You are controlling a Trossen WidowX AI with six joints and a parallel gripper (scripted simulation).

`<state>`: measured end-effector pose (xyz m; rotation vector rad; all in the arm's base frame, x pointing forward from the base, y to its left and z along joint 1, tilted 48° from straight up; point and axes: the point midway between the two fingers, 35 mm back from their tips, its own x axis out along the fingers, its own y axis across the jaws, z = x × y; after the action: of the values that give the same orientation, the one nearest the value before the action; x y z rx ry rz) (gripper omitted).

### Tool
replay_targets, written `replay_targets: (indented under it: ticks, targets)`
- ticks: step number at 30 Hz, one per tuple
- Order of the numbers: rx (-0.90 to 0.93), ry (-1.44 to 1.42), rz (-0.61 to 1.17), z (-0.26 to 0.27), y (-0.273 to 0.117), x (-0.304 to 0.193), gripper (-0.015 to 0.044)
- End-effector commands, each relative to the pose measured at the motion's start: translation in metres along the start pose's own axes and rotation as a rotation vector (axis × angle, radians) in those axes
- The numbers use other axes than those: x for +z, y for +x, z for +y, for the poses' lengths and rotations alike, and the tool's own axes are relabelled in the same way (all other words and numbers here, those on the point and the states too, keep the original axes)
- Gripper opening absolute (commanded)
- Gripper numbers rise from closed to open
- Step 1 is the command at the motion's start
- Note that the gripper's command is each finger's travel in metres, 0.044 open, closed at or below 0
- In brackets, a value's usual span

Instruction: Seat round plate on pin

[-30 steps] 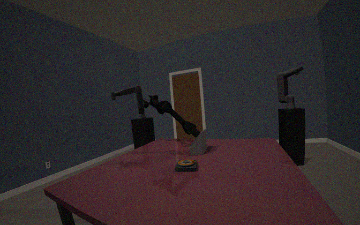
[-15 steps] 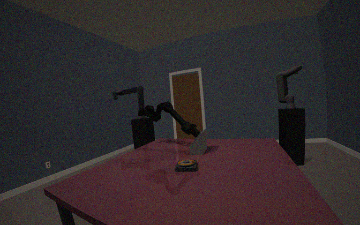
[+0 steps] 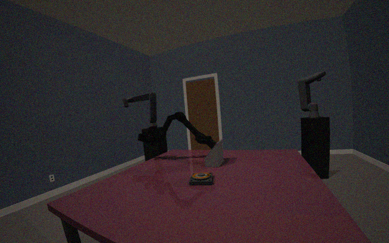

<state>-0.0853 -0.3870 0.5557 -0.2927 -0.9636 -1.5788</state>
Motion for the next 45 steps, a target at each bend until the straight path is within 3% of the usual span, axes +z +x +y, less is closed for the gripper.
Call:
replay_targets:
  ticks: [1,12,20,26,28,31,45]
  targets:
    - [0.005,0.086,0.183,0.035,-0.011,-0.066,0.0000]
    - [0.118,0.179,0.556,0.136,-0.082,-0.178,0.0000]
    - [0.179,0.171,0.879,0.209,-0.177,-0.249,0.0000]
    - [0.299,0.077,1.134,0.260,-0.282,-0.290,0.0000]
    - [0.314,0.058,1.171,0.267,-0.299,-0.293,0.0000]
    - [0.362,-0.040,1.307,0.279,-0.363,-0.308,0.0000]
    - [0.581,-0.630,1.660,0.244,-0.594,-0.317,0.0000]
